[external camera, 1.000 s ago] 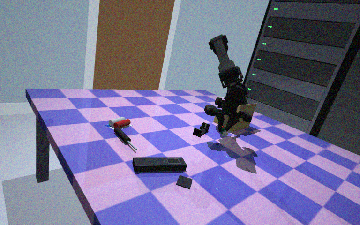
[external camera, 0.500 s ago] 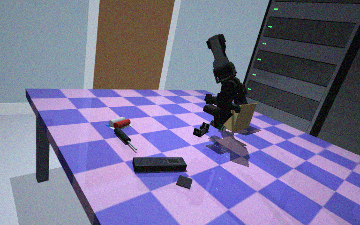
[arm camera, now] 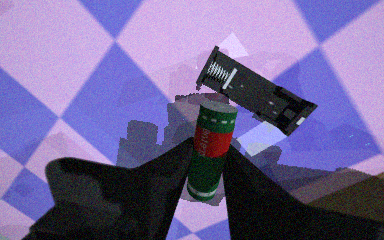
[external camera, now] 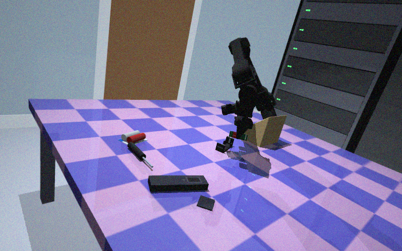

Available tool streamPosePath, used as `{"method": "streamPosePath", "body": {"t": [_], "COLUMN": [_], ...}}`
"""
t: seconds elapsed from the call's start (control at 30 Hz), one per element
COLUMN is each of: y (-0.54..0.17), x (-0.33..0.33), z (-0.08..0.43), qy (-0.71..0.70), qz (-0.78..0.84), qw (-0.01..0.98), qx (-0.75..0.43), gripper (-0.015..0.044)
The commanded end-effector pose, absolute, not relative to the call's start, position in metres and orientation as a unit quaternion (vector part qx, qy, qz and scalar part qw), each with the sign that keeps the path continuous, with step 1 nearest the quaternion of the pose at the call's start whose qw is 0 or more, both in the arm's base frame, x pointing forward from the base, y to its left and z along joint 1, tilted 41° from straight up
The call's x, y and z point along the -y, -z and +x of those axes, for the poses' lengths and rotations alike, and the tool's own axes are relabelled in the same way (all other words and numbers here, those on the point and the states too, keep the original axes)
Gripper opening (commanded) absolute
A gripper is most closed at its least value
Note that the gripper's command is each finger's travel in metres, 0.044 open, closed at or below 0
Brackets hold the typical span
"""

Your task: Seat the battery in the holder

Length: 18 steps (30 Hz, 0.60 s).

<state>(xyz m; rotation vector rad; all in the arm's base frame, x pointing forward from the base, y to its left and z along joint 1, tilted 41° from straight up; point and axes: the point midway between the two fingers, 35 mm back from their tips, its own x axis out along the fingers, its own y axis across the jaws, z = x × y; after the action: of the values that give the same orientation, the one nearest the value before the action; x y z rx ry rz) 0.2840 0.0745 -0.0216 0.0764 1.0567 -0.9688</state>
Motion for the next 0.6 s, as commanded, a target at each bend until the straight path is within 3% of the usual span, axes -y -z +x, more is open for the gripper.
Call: {"method": "streamPosePath", "body": {"t": [0.0,0.57], "y": [0.014,-0.011], "x": [-0.069,-0.05], "z": [0.285,0.286], "qy": [0.394,0.174], "qz": [-0.041,-0.315], "qw": [0.754,0.685], "qx": [-0.524,-0.633], "gripper": [0.0079,0.0079]}}
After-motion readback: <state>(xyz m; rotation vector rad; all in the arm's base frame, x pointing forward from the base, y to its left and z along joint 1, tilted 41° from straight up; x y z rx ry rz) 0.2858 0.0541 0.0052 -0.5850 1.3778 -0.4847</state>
